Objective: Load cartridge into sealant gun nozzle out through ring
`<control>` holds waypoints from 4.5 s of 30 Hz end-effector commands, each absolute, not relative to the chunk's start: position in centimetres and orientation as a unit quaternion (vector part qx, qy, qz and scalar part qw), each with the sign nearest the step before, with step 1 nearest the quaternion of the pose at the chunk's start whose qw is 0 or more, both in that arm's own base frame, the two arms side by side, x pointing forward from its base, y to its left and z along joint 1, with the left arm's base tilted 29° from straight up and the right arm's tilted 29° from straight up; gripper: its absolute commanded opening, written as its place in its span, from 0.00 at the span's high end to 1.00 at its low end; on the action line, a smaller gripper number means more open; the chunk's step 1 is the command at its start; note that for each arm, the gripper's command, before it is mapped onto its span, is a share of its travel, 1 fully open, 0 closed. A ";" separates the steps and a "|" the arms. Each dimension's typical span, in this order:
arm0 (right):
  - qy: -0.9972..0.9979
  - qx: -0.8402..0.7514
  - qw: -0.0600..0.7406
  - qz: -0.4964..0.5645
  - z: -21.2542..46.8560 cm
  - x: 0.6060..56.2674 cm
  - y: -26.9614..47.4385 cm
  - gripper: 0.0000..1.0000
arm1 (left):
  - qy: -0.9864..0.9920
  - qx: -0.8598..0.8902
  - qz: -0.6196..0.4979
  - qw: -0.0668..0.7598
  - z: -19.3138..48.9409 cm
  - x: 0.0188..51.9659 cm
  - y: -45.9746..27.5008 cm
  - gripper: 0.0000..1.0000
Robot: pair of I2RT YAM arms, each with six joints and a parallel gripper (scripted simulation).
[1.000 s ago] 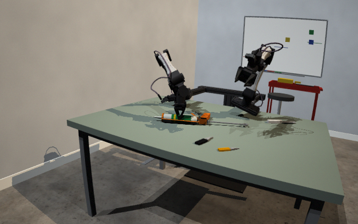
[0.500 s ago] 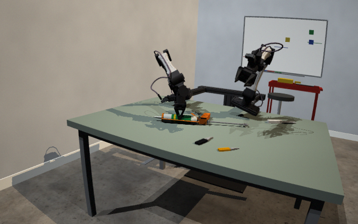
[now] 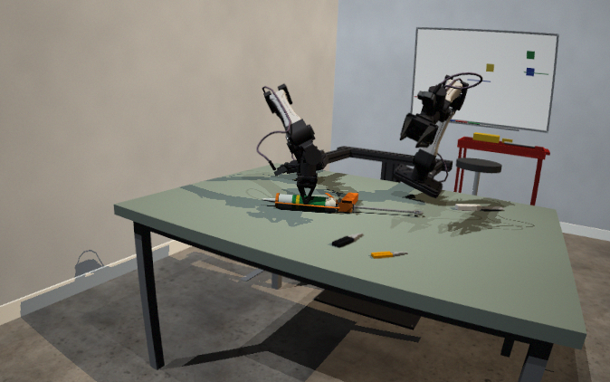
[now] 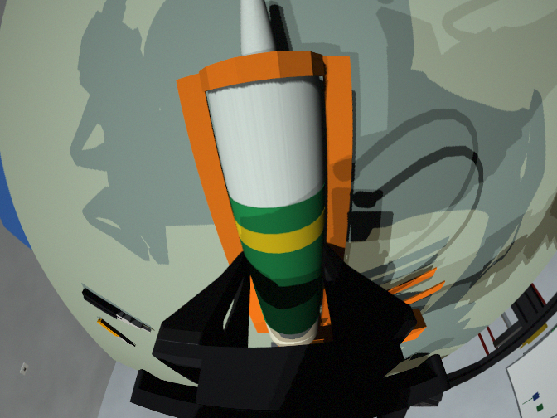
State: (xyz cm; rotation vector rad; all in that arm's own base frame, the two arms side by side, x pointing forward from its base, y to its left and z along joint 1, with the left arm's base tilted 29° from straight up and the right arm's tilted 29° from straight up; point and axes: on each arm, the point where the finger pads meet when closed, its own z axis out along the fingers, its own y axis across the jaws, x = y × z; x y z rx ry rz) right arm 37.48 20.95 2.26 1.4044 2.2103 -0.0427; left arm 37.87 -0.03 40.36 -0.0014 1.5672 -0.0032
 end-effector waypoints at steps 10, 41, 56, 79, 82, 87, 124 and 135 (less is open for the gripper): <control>0.818 0.514 0.257 -0.019 1.9 37.4 21.2 1.00 | 0.702 -0.003 -0.001 0.712 40.6 37.5 0.1 0.49; 0.820 0.508 0.263 -0.006 3.6 36.9 22.5 0.28 | 0.702 -0.003 -0.001 0.712 40.6 37.5 0.1 0.49; 0.815 0.520 0.252 -0.041 1.6 36.9 19.6 0.28 | 0.702 -0.003 -0.001 0.712 40.6 37.5 0.1 0.49; 0.816 0.518 0.258 -0.010 10.3 33.8 24.1 0.28 | 0.702 -0.003 -0.001 0.712 40.6 37.5 0.1 0.49; 0.811 0.525 0.258 -0.011 10.3 34.1 23.0 0.28 | 0.702 -0.003 -0.001 0.712 40.6 37.5 0.1 0.49; 0.810 0.527 0.257 -0.019 9.1 34.5 22.4 0.28 | 0.702 -0.003 -0.001 0.712 40.6 37.5 0.1 0.49; 0.844 0.471 0.253 0.050 12.2 37.0 21.7 0.28 | 0.705 -0.002 0.001 0.709 40.3 37.5 0.2 0.49; 0.864 0.407 0.275 0.107 15.4 39.4 19.3 0.28 | 0.706 0.000 0.002 0.708 40.2 37.5 0.1 0.49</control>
